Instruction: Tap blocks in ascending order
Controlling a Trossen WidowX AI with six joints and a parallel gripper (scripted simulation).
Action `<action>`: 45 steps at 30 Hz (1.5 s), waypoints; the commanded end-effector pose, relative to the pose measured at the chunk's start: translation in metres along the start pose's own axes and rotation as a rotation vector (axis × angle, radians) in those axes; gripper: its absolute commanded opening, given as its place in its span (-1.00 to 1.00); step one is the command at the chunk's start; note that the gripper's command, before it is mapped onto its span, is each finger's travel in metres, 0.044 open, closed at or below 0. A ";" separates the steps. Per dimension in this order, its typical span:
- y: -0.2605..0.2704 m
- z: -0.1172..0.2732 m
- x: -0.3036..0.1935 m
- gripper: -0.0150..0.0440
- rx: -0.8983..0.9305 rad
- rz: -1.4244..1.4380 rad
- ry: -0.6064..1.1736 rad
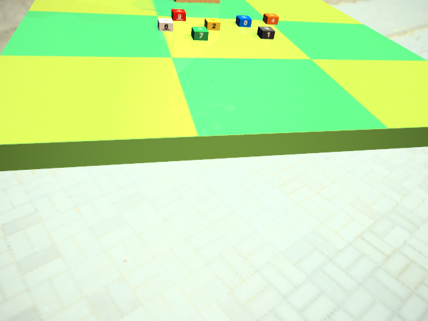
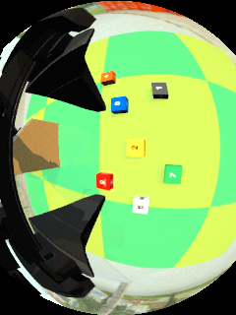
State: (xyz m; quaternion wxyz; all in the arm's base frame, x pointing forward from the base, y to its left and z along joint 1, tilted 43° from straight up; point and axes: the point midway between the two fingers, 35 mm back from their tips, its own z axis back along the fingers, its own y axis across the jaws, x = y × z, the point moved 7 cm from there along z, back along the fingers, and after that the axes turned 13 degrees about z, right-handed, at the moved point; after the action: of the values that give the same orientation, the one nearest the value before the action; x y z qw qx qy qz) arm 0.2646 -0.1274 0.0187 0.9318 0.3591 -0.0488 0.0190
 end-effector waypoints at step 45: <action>0.142 0.001 -0.005 0.86 0.006 -0.006 -0.002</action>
State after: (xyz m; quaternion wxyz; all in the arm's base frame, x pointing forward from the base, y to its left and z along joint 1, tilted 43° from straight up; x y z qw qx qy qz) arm 0.2550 -0.0424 0.0976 0.9318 0.3595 -0.0485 0.0105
